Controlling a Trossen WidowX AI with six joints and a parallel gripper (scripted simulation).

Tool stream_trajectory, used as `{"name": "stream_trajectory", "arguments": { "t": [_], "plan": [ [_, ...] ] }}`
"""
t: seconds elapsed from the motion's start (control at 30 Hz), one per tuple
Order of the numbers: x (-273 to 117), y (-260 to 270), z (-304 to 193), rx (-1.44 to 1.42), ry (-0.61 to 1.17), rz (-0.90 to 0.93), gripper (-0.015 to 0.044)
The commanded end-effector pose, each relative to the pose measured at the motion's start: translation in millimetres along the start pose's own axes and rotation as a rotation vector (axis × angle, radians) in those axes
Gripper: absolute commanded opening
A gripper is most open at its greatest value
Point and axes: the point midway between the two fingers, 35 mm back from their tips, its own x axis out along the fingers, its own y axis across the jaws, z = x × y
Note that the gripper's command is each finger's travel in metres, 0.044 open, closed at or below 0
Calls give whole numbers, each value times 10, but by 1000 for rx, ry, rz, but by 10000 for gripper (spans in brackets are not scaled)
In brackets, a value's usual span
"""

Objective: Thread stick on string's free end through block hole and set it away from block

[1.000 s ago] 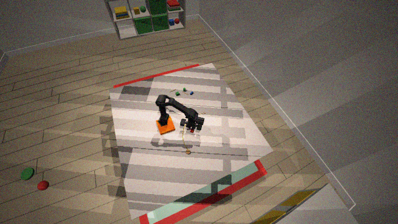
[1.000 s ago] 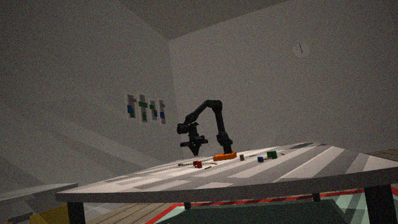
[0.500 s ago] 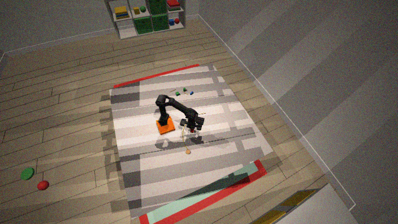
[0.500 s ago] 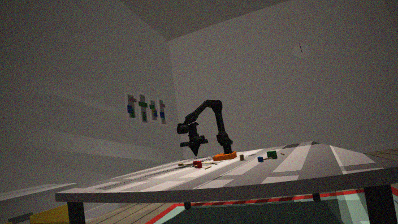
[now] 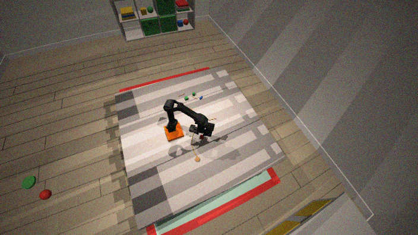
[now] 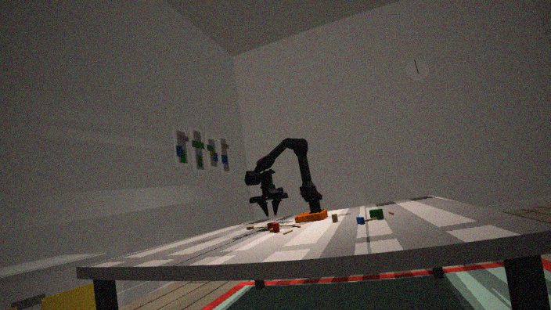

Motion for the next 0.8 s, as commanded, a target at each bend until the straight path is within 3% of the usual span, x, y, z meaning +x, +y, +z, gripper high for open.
{"name": "stream_trajectory", "arguments": {
  "t": [0.0,0.17,0.2,0.6,0.77],
  "plan": [
    [0,0,0,0,0,0,131],
    [0,0,0,0,0,0,0],
    [0,0,0,0,0,0,0],
    [0,0,0,0,0,0,0],
    [-4,186,406,96,-5,3,131]
  ]
}}
